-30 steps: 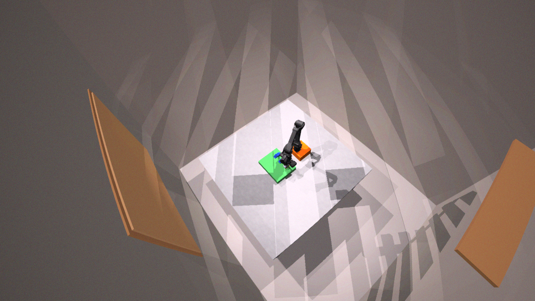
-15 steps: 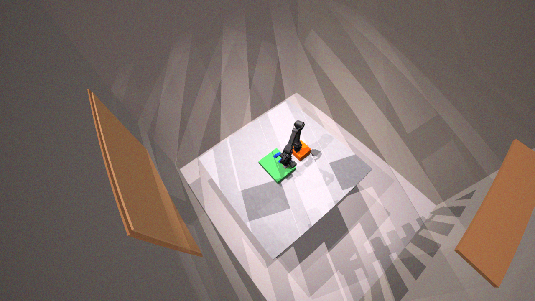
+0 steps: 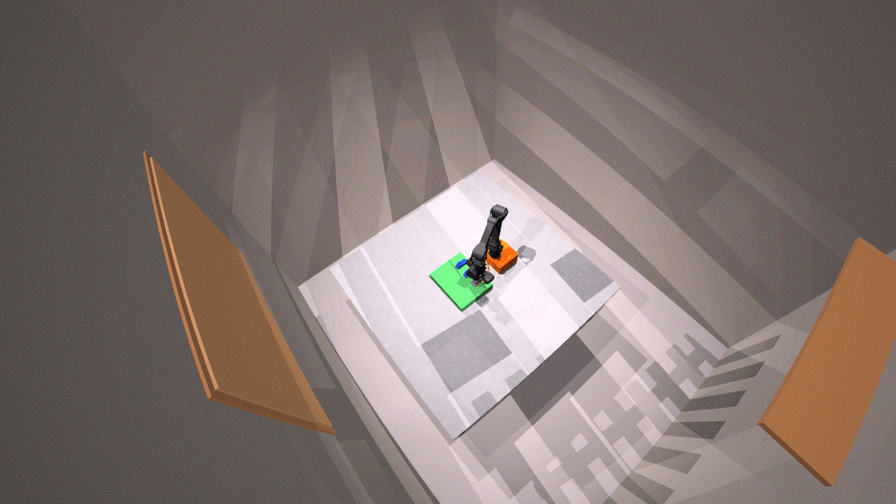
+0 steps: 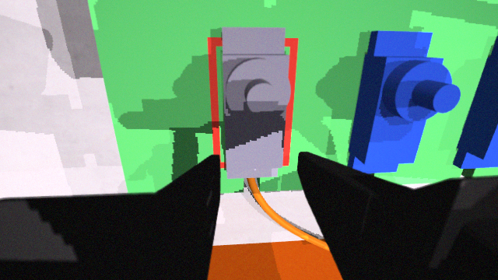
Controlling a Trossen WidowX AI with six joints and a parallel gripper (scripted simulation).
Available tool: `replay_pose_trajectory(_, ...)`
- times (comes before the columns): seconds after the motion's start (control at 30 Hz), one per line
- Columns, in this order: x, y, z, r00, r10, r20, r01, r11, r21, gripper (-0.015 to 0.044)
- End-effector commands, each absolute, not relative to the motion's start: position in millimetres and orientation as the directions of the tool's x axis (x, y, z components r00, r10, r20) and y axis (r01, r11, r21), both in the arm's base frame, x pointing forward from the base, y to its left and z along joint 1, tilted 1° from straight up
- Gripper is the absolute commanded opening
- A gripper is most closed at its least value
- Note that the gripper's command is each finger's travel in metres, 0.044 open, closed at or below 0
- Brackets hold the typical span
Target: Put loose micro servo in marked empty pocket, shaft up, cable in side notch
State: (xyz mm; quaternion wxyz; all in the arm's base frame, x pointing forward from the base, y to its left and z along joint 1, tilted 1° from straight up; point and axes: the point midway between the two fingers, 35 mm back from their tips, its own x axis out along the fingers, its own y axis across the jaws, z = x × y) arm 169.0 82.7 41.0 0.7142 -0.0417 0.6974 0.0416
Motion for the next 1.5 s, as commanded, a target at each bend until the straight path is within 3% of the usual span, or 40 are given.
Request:
replay_pose_trajectory(0.0,168.0,82.5,58.0,0.036,0.006,-0.999,-0.114,0.993,0.002,0.0187)
replay_pose_trajectory(0.07,169.7,83.4,58.1,0.036,0.006,-0.999,-0.114,0.993,0.002,0.0187)
replay_pose_trajectory(0.4,233.1,93.8,99.1,0.046,0.01,-0.999,-0.122,0.993,0.004,0.044)
replay_pose_trajectory(0.63,278.4,95.4,127.3,0.046,0.007,-0.999,-0.114,0.993,0.001,0.044)
replay_pose_trajectory(0.9,266.3,94.3,173.9,0.06,0.011,-0.998,-0.11,0.994,0.005,0.044)
replay_pose_trajectory(1.47,266.3,94.3,173.9,0.06,0.011,-0.998,-0.11,0.994,0.005,0.044)
